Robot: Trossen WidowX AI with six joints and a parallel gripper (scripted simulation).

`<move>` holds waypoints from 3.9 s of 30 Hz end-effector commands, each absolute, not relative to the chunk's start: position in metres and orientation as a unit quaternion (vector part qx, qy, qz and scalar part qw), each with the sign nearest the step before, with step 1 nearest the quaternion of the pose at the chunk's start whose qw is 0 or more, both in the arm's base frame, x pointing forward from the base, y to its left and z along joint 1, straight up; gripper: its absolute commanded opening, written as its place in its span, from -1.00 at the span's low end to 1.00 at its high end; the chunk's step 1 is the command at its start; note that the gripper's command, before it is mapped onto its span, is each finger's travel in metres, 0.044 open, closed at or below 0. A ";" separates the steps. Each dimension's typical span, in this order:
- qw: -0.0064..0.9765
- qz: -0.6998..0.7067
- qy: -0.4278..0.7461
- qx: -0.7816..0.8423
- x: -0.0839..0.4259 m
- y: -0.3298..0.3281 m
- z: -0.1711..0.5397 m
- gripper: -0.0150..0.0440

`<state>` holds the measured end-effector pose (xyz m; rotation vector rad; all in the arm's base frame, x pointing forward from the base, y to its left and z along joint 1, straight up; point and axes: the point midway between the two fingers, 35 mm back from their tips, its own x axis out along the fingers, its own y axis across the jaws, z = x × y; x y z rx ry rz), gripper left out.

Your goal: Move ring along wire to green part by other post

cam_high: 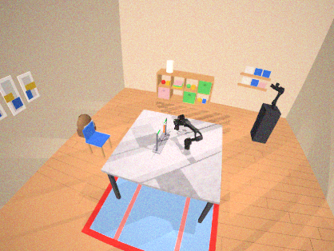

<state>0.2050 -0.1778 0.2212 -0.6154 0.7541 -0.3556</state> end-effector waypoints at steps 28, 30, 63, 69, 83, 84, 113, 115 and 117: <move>0.990 -0.016 0.137 -0.028 0.208 -0.068 0.105 0.05; 0.990 -0.017 0.134 -0.027 0.211 -0.069 0.108 0.05; 0.996 -0.028 0.079 -0.002 0.271 -0.074 0.145 0.05; 0.996 -0.028 0.079 -0.002 0.280 -0.075 0.145 0.05; 0.997 -0.028 0.078 -0.002 0.300 -0.076 0.141 0.05; 0.997 -0.028 0.078 -0.002 0.302 -0.076 0.141 0.05; 0.997 -0.028 0.077 -0.001 0.328 -0.075 0.131 0.05; 0.997 -0.028 0.077 -0.001 0.328 -0.075 0.131 0.05; 0.997 -0.028 0.077 -0.001 0.328 -0.075 0.131 0.05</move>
